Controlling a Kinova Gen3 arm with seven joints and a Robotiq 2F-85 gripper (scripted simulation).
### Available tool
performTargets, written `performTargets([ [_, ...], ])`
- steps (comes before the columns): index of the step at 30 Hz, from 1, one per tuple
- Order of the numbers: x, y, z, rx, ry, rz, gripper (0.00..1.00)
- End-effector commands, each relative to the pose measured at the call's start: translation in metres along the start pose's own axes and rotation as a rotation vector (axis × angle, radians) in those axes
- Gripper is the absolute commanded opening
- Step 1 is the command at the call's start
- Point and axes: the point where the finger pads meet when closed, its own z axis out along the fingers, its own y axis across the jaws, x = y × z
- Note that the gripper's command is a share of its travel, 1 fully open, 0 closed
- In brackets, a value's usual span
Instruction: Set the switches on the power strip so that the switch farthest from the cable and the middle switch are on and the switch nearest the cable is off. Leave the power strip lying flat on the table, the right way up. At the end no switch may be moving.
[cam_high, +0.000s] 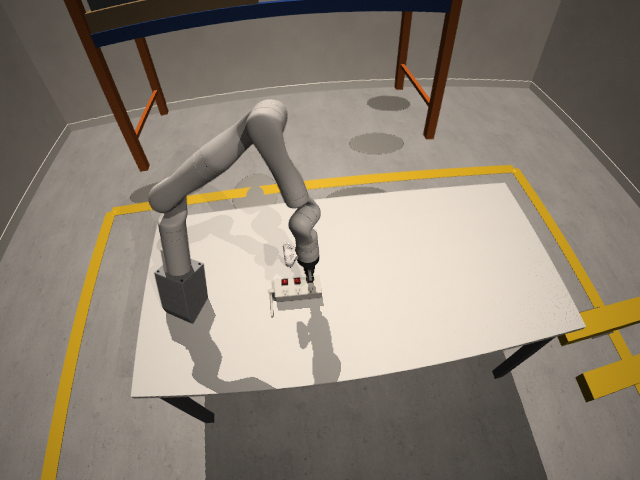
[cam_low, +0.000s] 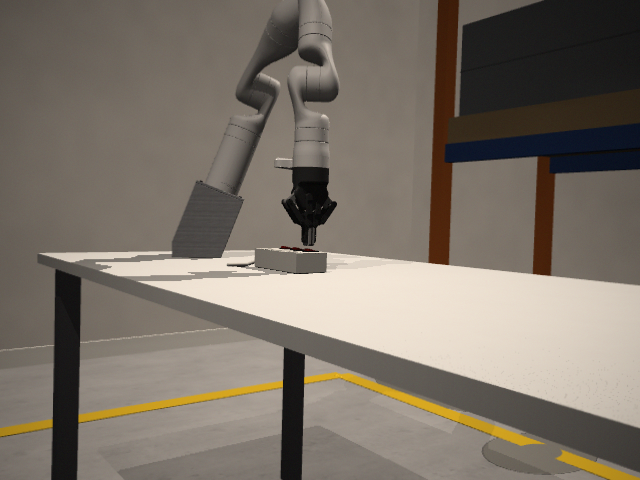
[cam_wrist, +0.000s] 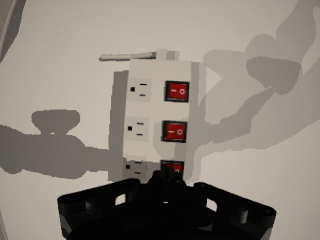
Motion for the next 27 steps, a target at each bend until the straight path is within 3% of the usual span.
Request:
performTargets([
  [1,-0.0013,0.0024,-0.0006,-0.005,-0.001,0.012,0.00],
  [27,0.0007,0.0015,-0.0002,-0.004,0.000,0.013,0.00],
])
